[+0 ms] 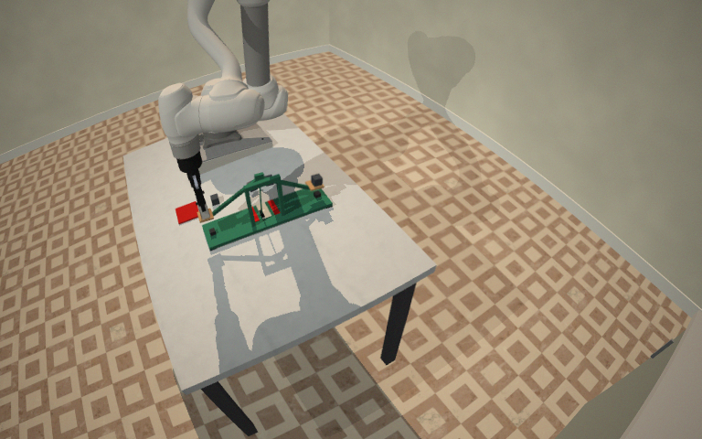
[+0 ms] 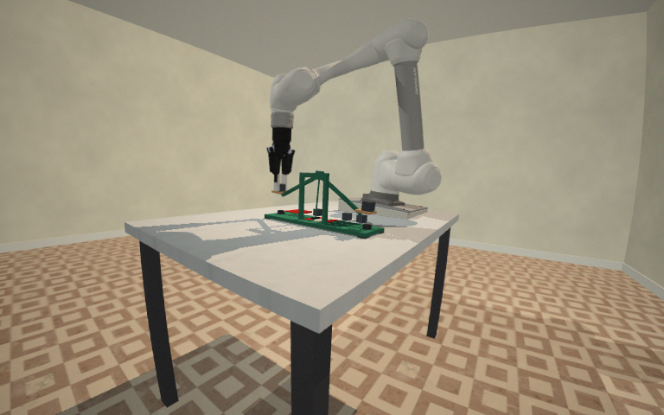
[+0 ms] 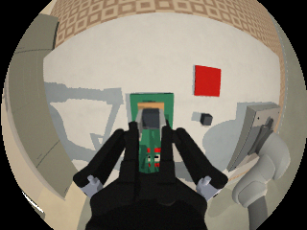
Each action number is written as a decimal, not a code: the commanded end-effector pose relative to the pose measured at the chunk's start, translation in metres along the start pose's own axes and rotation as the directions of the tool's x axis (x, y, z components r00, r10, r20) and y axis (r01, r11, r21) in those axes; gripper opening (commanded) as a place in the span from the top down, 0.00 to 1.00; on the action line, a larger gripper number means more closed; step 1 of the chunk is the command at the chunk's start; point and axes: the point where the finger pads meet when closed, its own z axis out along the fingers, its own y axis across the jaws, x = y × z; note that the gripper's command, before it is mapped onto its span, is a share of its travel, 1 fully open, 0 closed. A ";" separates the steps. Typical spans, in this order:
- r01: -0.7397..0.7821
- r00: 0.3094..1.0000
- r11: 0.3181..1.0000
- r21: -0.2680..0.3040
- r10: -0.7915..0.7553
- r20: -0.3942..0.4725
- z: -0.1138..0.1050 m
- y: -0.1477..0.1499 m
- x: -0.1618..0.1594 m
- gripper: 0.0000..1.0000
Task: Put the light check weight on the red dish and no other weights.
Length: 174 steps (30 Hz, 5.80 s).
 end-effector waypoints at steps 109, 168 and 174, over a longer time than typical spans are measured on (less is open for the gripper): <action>0.000 1.000 1.000 0.000 0.000 0.000 -0.070 0.000 -0.006 0.65; 0.000 1.000 1.000 0.000 0.000 0.000 -0.159 0.002 -0.007 0.00; 0.000 1.000 1.000 0.000 0.000 0.000 -0.159 0.024 -0.017 0.00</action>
